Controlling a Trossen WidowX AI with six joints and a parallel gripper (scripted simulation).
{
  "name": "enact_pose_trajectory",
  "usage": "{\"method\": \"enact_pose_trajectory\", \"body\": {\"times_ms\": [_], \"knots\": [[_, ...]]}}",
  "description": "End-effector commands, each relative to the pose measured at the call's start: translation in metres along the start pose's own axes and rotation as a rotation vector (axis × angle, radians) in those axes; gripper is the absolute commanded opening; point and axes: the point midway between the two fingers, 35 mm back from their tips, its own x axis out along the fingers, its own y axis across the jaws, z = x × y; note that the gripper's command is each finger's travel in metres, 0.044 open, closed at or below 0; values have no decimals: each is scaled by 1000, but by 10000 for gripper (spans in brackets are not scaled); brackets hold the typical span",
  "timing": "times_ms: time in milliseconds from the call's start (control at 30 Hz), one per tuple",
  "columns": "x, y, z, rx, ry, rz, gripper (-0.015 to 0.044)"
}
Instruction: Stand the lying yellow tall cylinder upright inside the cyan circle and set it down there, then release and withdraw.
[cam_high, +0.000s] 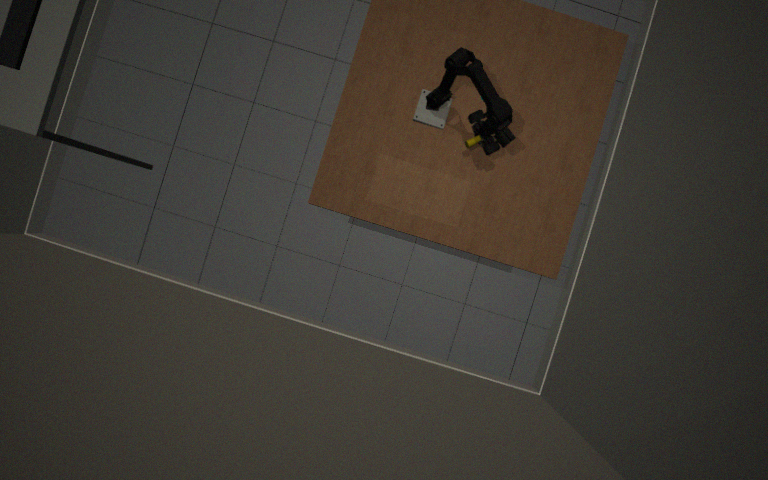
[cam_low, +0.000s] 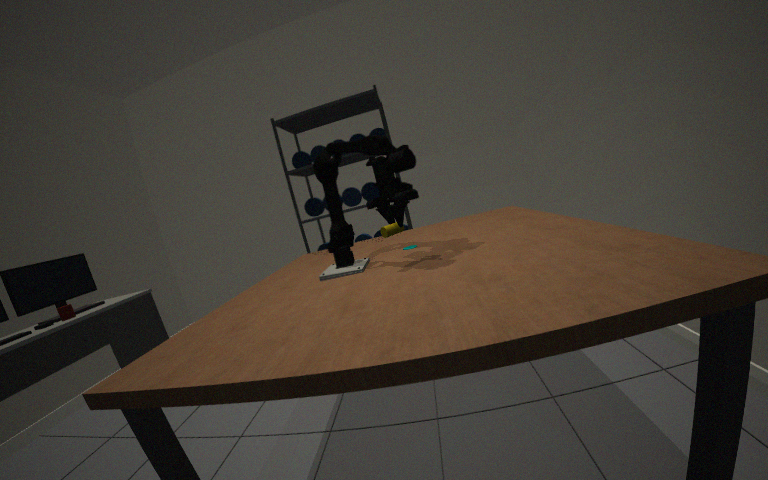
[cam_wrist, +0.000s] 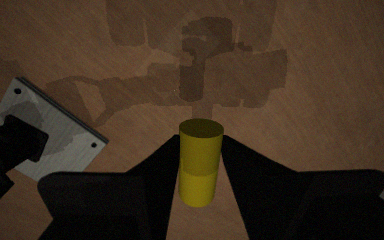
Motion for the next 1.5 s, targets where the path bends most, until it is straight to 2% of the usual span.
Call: {"method": "enact_pose_trajectory", "body": {"times_ms": [0,1467], "knots": [[-1,5,10,-1,-3,3,105],[-8,72,123,-194,-7,14,105]]}}
